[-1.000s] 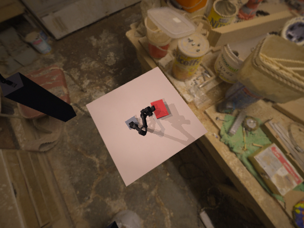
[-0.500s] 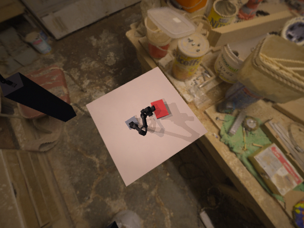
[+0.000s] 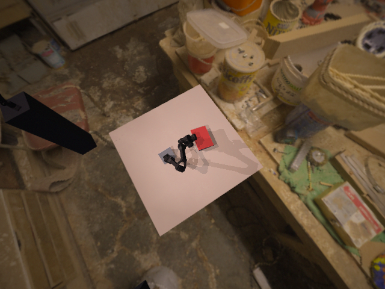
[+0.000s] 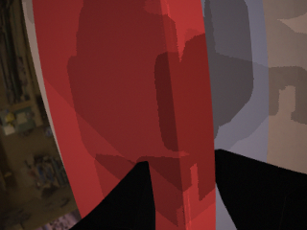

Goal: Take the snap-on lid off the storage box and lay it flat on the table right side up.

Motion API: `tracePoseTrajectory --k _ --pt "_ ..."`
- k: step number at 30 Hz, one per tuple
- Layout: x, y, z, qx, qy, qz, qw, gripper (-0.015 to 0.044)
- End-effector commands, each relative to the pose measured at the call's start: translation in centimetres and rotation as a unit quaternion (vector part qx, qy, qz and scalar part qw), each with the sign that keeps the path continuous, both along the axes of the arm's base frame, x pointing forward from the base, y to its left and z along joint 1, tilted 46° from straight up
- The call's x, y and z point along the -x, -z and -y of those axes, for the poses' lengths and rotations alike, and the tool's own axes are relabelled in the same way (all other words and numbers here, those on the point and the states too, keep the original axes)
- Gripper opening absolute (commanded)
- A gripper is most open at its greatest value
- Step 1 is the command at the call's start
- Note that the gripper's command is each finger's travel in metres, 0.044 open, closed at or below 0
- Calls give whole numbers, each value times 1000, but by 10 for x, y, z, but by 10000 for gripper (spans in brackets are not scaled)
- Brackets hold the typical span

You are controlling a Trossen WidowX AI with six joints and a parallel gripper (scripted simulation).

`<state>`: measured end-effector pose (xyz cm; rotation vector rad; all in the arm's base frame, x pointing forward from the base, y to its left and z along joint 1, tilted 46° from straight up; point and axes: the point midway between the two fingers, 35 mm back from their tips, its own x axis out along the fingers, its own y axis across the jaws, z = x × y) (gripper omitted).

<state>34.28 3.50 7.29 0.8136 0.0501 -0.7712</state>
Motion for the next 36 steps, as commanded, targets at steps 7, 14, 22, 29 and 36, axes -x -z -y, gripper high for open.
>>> tracePoseTrajectory --k 7,14,22,29,36 --pt "-3 -13 -12 -1 -1 5 1000 0" --pt "-5 -19 -18 -2 -1 5 1000 0" --pt "-8 -27 -25 -2 -1 5 1000 0" --pt "-12 -34 -31 -2 -1 5 1000 0" --pt "-17 -41 -37 -2 -1 5 1000 0"
